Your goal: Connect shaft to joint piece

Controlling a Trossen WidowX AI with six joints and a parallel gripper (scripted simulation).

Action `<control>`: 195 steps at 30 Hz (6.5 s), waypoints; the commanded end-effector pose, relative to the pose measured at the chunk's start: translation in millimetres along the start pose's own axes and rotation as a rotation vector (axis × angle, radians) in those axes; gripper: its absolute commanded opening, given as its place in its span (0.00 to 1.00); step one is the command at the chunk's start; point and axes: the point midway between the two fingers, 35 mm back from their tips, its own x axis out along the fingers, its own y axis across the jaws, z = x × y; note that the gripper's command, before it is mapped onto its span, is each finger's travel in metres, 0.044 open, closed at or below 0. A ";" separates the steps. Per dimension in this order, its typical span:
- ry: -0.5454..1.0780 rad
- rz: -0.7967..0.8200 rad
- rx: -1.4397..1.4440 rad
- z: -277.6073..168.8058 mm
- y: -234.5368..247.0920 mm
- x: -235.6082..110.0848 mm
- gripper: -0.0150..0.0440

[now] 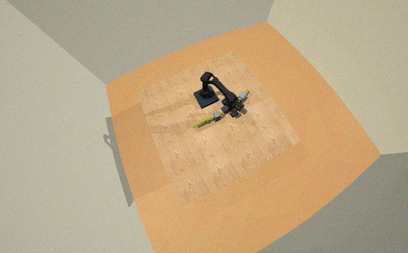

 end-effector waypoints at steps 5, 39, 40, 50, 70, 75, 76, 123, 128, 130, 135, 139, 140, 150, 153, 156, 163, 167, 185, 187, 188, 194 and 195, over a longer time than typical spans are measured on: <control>-0.002 -0.011 0.003 0.2 -1.6 9.8 0.91; -0.002 -0.011 0.003 0.2 -1.6 9.8 0.56; -0.002 -0.011 0.003 0.2 -1.6 9.8 0.56; -0.002 -0.011 0.003 0.2 -1.6 9.8 0.56; -0.002 -0.011 0.003 0.2 -1.6 9.8 0.56; -0.002 -0.011 0.003 0.2 -1.6 9.8 0.56; -0.002 -0.011 0.003 0.2 -1.6 9.8 0.56; -0.004 -0.010 0.001 0.5 -1.5 9.0 0.25; -0.011 -0.010 0.011 0.5 -2.1 8.7 0.25; -0.026 -0.010 0.030 0.5 -3.0 7.9 0.25; -0.046 -0.009 0.057 0.3 -4.3 6.5 0.25; -0.040 -0.007 0.050 0.4 -3.7 6.6 0.25; -0.040 -0.007 0.050 0.4 -3.7 6.6 0.25; -0.040 -0.007 0.050 0.4 -3.7 6.6 0.39; -0.040 -0.007 0.050 0.4 -3.7 6.6 0.50; -0.040 -0.007 0.050 0.4 -3.7 6.6 0.55; -0.040 -0.007 0.050 0.4 -3.7 6.6 0.86; -0.040 -0.007 0.050 0.4 -3.7 6.6 1.00; -0.003 -0.009 0.052 0.0 -3.6 -21.9 1.00; -0.003 -0.008 0.030 -0.3 -3.0 -24.2 1.00; -0.003 -0.008 0.002 -0.8 -2.3 -27.1 1.00; -0.005 -0.001 -0.202 -3.6 2.1 -48.6 1.00; -0.005 0.000 -0.236 -4.1 2.7 -52.2 1.00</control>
